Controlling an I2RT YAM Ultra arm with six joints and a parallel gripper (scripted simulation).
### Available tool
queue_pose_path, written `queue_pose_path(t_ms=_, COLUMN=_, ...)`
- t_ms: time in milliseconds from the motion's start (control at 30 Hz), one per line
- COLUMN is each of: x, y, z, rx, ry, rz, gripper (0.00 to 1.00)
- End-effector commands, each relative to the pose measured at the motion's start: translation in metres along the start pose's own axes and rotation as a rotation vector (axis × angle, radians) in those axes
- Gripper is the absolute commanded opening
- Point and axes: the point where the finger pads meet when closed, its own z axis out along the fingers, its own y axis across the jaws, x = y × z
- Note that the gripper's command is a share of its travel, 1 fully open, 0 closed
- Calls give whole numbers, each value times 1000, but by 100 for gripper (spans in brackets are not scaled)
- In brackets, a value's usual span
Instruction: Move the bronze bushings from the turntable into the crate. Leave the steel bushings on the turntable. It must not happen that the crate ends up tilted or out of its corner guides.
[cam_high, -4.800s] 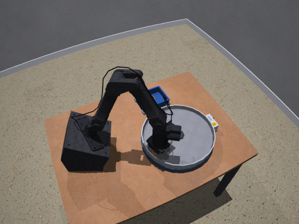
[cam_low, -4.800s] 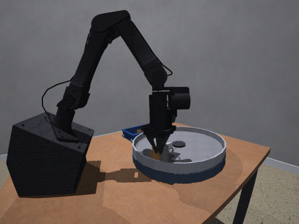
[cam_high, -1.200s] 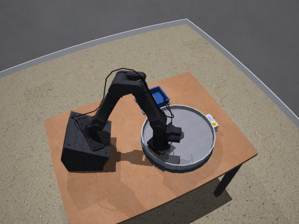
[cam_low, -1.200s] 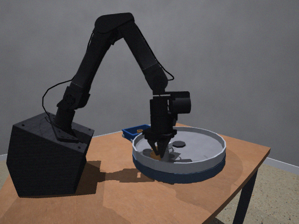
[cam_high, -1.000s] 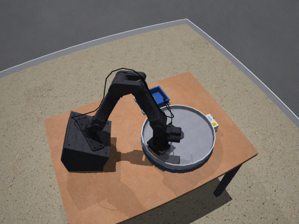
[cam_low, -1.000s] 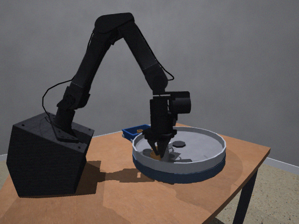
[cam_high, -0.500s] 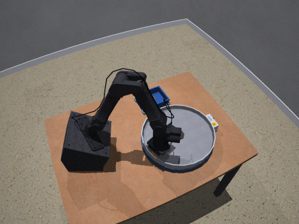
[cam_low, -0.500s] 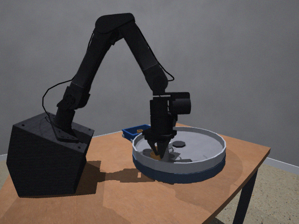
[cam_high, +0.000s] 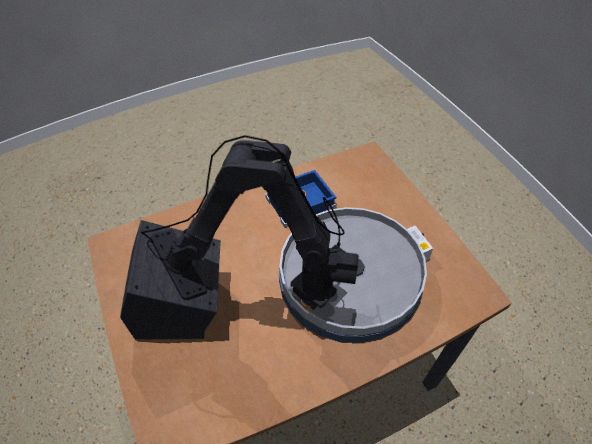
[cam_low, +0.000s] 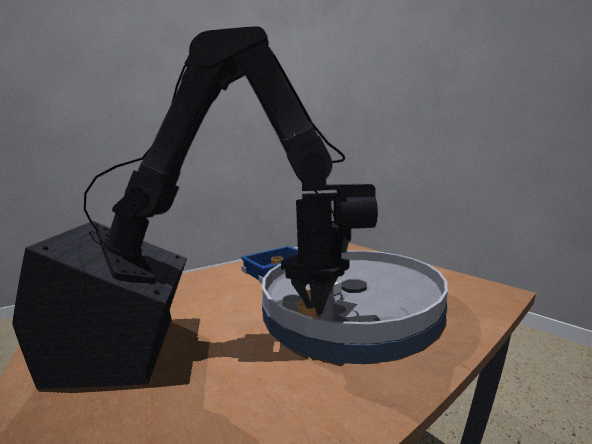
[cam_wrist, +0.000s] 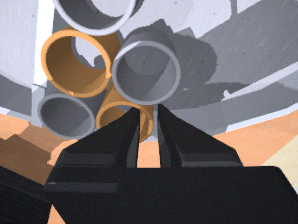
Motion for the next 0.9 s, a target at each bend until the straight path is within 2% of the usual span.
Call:
queue_pose_path(t_ms=0, x=-9, y=-10, z=-7, rx=32, ry=-31, rz=3, gripper=15)
queue_pose_path(t_ms=733, x=-9, y=-10, z=-7, rx=32, ry=-31, rz=3, gripper=15)
queue_pose_path(t_ms=767, x=-9, y=-10, z=-7, rx=32, ry=-31, rz=3, gripper=0)
queue_pose_path(t_ms=867, x=-7, y=-4, z=-7, rx=11, ry=-21, rz=5, gripper=0)
